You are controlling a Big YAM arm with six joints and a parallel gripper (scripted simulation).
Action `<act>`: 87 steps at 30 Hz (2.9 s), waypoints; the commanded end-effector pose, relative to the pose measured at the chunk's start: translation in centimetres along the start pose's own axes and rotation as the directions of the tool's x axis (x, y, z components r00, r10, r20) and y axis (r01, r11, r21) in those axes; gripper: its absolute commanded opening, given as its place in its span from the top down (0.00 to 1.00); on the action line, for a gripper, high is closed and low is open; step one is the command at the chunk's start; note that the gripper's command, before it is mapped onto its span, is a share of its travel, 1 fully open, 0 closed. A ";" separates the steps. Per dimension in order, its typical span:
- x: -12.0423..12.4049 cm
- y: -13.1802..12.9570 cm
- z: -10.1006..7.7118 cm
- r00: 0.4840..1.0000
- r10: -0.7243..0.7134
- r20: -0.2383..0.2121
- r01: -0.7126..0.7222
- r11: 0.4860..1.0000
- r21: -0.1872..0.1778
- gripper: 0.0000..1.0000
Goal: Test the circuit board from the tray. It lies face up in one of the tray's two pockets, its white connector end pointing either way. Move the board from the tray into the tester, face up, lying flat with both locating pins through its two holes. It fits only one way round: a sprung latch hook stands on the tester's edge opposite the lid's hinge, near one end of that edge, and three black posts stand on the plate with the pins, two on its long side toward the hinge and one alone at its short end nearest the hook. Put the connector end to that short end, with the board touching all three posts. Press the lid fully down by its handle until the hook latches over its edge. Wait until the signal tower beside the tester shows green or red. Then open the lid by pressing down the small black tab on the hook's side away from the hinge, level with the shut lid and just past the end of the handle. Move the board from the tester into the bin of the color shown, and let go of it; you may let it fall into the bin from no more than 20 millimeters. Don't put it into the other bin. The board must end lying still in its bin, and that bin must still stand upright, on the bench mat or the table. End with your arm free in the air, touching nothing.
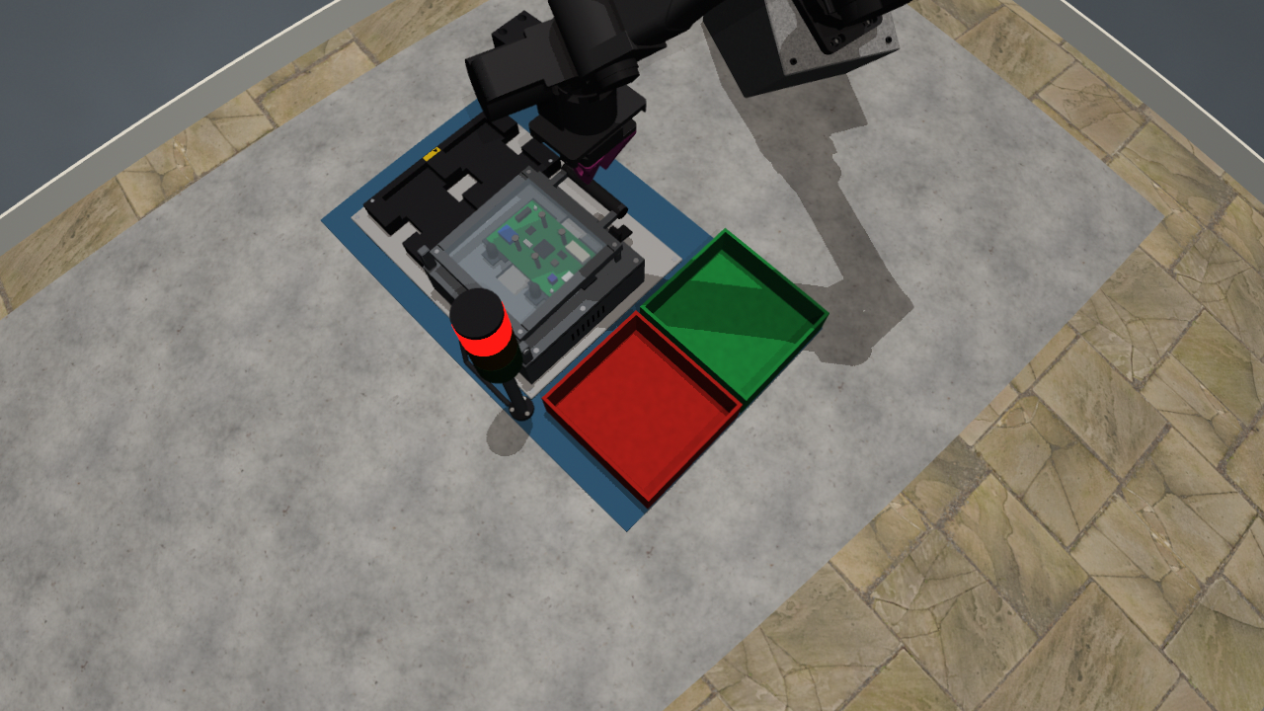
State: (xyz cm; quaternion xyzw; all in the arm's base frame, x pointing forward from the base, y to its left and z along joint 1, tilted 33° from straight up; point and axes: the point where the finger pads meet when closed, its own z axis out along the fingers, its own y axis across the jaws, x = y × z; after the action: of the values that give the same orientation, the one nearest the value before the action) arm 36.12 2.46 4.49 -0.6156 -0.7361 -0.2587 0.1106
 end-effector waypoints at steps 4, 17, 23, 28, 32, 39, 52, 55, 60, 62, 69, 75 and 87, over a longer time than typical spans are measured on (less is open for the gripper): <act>-0.3 1.3 -0.7 1.000 -0.001 0.018 0.002 0.999 -0.037 0.74; -0.2 1.1 -0.7 1.000 -0.001 0.016 0.002 1.000 -0.031 0.74; -0.2 1.1 -0.7 1.000 -0.001 0.016 0.002 1.000 -0.030 0.74; -0.2 0.9 -0.2 1.000 -0.002 0.013 0.003 1.000 -0.025 0.74; -0.1 0.5 0.8 1.000 0.003 0.006 -0.003 1.000 -0.005 0.74; -0.1 0.7 1.6 1.000 0.000 0.007 0.000 1.000 -0.009 0.74; -0.3 0.7 1.6 1.000 0.005 0.009 -0.004 1.000 -0.014 0.74; -0.3 0.7 1.6 1.000 0.005 0.009 -0.004 1.000 -0.014 0.74; -0.3 0.7 1.6 1.000 0.005 0.009 -0.004 1.000 -0.014 0.74; -0.3 0.7 1.6 1.000 0.005 0.009 -0.004 1.000 -0.014 0.74; -0.3 0.6 1.6 1.000 0.005 0.009 -0.005 1.000 -0.013 0.74; -0.3 0.7 1.7 1.000 0.003 0.009 -0.003 1.000 -0.014 0.74; -0.2 0.7 1.7 1.000 0.001 0.010 -0.001 1.000 -0.015 0.74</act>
State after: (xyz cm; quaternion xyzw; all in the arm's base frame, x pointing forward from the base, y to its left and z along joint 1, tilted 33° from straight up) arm 36.39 3.25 2.91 -0.6180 -0.7341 -0.2590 0.1099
